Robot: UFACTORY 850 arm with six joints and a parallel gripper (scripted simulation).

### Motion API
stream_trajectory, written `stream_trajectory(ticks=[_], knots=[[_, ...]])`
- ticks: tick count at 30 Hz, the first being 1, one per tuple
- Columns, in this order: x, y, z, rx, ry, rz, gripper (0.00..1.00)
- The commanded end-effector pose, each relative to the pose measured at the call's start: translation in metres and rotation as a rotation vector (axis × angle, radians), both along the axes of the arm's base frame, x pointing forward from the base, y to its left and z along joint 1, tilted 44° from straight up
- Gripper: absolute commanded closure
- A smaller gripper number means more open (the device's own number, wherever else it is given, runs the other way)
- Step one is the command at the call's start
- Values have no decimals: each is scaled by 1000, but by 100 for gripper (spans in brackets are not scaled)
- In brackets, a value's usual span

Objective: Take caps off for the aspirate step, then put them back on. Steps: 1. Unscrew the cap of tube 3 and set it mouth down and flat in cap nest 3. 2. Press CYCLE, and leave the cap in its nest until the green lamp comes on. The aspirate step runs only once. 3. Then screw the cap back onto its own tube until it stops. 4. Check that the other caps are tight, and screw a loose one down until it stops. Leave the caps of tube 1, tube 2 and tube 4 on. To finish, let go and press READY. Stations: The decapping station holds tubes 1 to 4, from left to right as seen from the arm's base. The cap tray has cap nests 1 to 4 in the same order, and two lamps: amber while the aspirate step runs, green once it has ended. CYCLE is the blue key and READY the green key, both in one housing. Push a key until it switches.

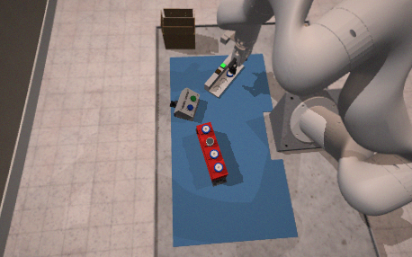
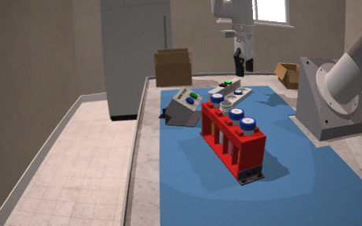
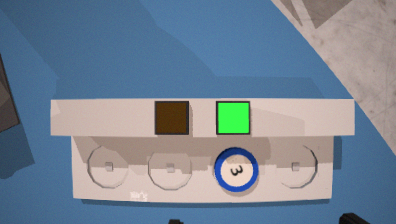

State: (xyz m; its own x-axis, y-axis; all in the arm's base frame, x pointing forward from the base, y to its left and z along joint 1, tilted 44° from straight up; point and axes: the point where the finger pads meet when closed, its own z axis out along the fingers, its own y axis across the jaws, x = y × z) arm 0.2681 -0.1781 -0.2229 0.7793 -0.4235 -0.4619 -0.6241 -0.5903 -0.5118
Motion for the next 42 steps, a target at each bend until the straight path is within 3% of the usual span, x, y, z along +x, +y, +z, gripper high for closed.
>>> stream_trajectory(ticks=[1,21,22,33,42], knots=[[1,-1,0,-2,-1,0,0],[1,-1,0,-2,-1,0,0],[4,-7,5,-2,-1,-1,54],[28,-57,42,-2,-1,-1,54],[29,-58,43,-2,-1,-1,54]])
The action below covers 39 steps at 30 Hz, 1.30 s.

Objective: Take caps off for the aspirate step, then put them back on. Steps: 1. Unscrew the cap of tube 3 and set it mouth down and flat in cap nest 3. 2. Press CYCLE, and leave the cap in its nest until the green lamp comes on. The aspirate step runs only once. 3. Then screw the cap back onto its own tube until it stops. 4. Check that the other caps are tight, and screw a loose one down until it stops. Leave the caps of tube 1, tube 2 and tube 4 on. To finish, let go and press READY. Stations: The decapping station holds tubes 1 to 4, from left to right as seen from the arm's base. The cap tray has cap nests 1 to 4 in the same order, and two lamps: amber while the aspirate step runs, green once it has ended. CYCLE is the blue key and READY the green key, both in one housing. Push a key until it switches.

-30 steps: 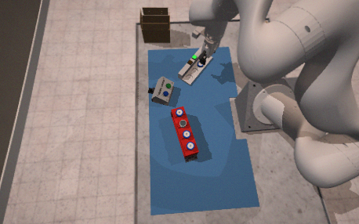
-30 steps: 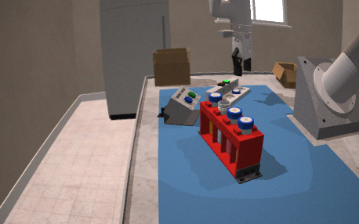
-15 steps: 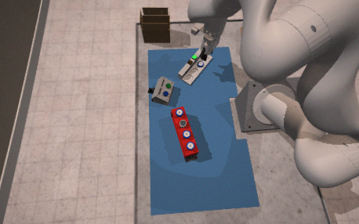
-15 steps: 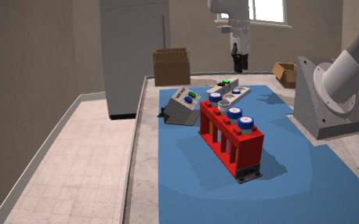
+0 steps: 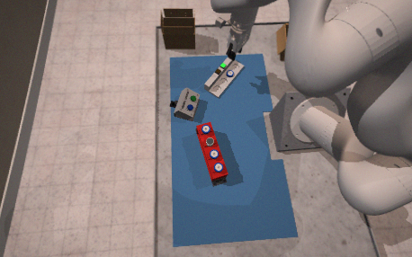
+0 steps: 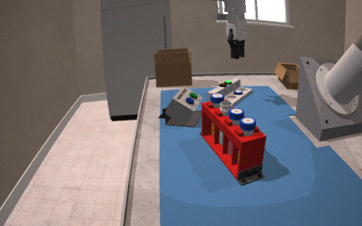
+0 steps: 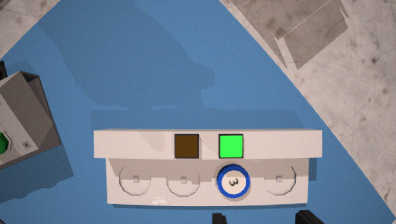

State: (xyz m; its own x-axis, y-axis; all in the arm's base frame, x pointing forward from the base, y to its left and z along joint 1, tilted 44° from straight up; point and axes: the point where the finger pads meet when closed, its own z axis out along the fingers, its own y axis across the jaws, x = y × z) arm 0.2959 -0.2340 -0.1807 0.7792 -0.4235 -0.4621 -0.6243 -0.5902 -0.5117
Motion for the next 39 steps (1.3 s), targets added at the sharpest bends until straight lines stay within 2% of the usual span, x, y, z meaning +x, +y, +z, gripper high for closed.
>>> stream_trajectory(ticks=[1,29,39], knots=[[1,-2,1,-2,-1,0,54],[-6,87,-93,-2,-1,0,54],[-6,87,-94,-2,-1,0,54]])
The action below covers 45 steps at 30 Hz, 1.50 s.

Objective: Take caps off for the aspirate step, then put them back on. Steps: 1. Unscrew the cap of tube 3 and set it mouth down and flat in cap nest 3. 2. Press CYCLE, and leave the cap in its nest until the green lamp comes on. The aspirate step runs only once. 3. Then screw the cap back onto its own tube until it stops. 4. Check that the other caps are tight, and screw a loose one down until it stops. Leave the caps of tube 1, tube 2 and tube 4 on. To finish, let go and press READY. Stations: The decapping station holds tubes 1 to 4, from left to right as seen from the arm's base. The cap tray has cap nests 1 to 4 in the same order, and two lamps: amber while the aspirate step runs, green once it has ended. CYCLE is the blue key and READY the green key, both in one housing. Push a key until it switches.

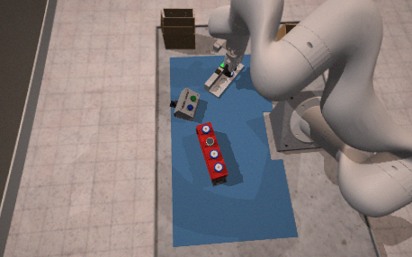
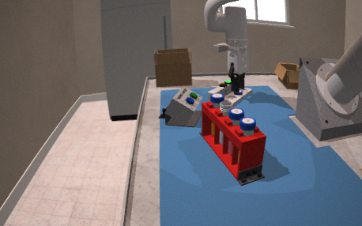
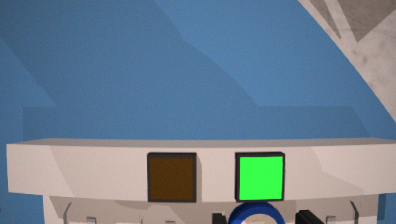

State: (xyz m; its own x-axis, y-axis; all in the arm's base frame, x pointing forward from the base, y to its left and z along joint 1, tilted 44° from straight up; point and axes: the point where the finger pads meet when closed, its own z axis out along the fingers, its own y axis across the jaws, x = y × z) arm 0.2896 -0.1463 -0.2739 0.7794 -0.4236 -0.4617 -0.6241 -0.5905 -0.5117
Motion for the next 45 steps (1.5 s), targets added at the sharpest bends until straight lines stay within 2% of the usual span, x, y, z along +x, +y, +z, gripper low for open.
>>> stream_trajectory(ticks=[1,26,27,41,45], knots=[[1,0,-1,-1,-1,-1,54],[0,6,-7,-1,-1,-1,54],[0,6,-7,-1,-1,-1,100],[0,6,-7,-1,-1,-1,100],[1,-7,7,-1,-1,-1,100]])
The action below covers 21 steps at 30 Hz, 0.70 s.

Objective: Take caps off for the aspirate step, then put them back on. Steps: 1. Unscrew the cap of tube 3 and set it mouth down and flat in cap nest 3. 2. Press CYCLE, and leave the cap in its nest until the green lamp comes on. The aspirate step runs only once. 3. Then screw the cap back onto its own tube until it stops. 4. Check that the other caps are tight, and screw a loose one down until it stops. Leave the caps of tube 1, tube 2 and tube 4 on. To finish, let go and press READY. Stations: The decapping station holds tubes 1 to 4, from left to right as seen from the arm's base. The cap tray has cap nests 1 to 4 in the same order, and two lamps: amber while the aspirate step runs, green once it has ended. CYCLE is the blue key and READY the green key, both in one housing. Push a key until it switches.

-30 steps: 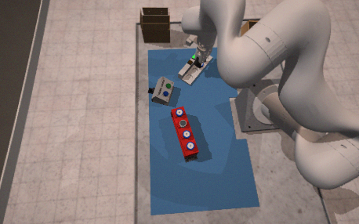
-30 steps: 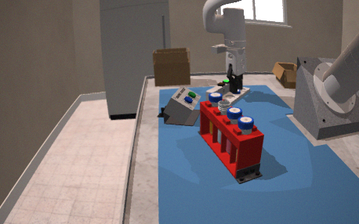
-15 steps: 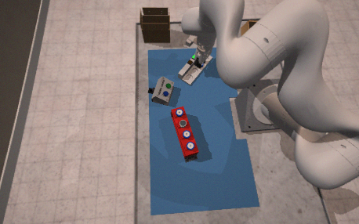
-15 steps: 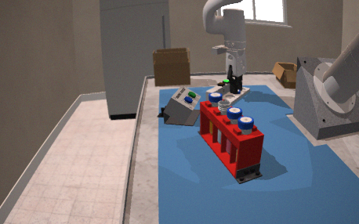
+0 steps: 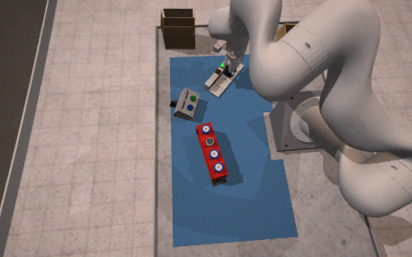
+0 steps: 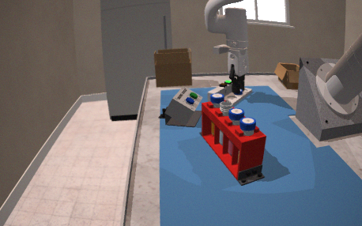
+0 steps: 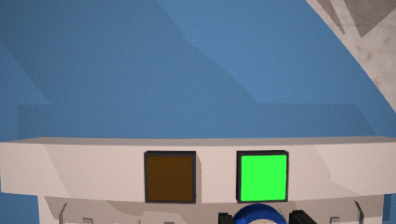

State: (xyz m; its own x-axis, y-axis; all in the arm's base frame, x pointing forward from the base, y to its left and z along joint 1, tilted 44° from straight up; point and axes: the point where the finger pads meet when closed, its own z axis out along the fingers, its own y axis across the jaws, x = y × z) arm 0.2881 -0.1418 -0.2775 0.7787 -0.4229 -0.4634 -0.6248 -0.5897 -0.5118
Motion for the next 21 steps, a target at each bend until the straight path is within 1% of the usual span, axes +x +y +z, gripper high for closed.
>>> stream_trajectory(ticks=[1,2,17,19,21], knots=[[2,-12,11,-3,-3,-1,100],[2,-12,11,-3,-3,-1,100],[6,-63,65,-3,-2,-1,100],[6,-63,65,-3,-2,-1,100],[7,-70,72,-3,-2,-1,100]])
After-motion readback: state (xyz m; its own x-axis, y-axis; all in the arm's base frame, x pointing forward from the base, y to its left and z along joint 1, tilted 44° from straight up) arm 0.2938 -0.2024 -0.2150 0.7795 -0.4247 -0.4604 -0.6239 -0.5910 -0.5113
